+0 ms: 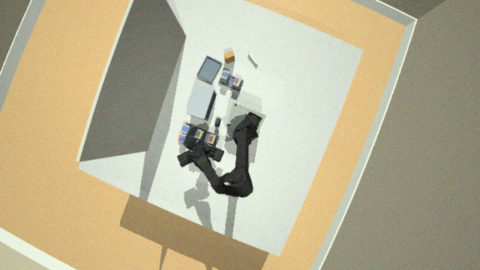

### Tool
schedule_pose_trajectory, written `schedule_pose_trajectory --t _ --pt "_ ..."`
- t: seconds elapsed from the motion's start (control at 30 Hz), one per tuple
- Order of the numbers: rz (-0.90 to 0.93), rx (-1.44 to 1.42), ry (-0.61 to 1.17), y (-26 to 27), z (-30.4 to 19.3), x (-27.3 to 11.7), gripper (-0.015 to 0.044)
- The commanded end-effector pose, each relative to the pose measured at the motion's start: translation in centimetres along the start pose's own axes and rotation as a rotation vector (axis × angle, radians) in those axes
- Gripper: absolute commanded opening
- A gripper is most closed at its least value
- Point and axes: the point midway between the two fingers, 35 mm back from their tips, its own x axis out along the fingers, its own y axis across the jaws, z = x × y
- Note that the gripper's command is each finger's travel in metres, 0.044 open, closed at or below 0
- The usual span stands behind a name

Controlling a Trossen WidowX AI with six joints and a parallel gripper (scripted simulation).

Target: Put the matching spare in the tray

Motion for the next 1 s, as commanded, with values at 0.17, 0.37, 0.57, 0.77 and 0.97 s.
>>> schedule_pose_trajectory --t 0.17,0.37,0.57,0.77,0.97 --pt "0.0 -0.001 0.0 0.0 0.0 0.0 0.0017" --pt "0.0 -0.001 0.0 0.0 0.0 0.0 0.0" --pt "-0.001 -0.001 0.004 -0.3 0.0 -1.4 0.0" --pt "-0.002 -0.001 0.009 -0.5 -0.1 -4.8 0.0" --pt "-0.004 0.002 0.005 -0.1 0.0 -7.8 0.0"
